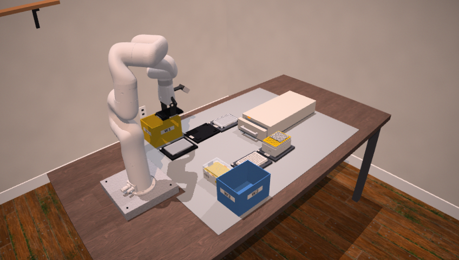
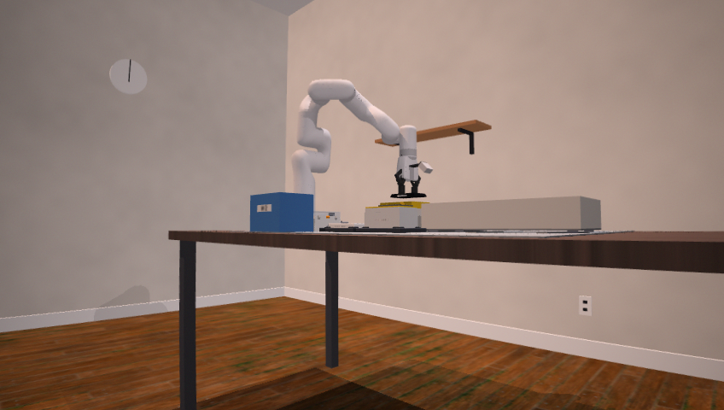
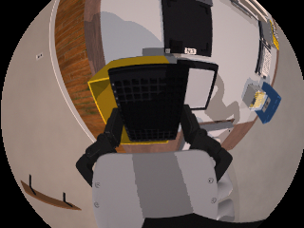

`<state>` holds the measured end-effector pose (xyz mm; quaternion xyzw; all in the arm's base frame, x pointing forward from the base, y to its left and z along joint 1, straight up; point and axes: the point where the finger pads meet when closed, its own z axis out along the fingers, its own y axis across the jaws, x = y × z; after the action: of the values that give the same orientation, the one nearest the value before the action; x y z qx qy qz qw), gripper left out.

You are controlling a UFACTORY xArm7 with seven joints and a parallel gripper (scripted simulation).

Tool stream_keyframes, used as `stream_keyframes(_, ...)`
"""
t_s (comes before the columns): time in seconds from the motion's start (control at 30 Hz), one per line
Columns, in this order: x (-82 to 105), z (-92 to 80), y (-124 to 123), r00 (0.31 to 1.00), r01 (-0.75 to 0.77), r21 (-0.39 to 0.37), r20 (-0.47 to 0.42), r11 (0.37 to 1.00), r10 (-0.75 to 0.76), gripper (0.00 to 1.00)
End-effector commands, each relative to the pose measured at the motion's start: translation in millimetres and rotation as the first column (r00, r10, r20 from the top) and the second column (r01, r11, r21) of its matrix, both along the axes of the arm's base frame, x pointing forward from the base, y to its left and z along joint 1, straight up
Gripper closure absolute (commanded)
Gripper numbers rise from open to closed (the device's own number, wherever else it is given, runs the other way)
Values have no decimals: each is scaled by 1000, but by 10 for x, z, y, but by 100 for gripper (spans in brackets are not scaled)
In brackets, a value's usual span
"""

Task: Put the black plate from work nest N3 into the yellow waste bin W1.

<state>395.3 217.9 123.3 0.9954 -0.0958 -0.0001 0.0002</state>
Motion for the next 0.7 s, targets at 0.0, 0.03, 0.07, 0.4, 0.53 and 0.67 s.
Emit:
stream_keyframes(0.0,-54,16,74,1000,0,2,4,1000,0,100)
stream_keyframes(0.03,-72,16,93,1000,0,2,4,1000,0,100)
stream_keyframes(0.07,-91,16,112,1000,0,2,4,1000,0,100)
stream_keyframes(0.4,-241,15,265,1000,0,2,4,1000,0,100)
stream_keyframes(0.53,-316,15,341,1000,0,2,4,1000,0,100)
stream_keyframes(0.67,-346,15,373,1000,0,2,4,1000,0,100)
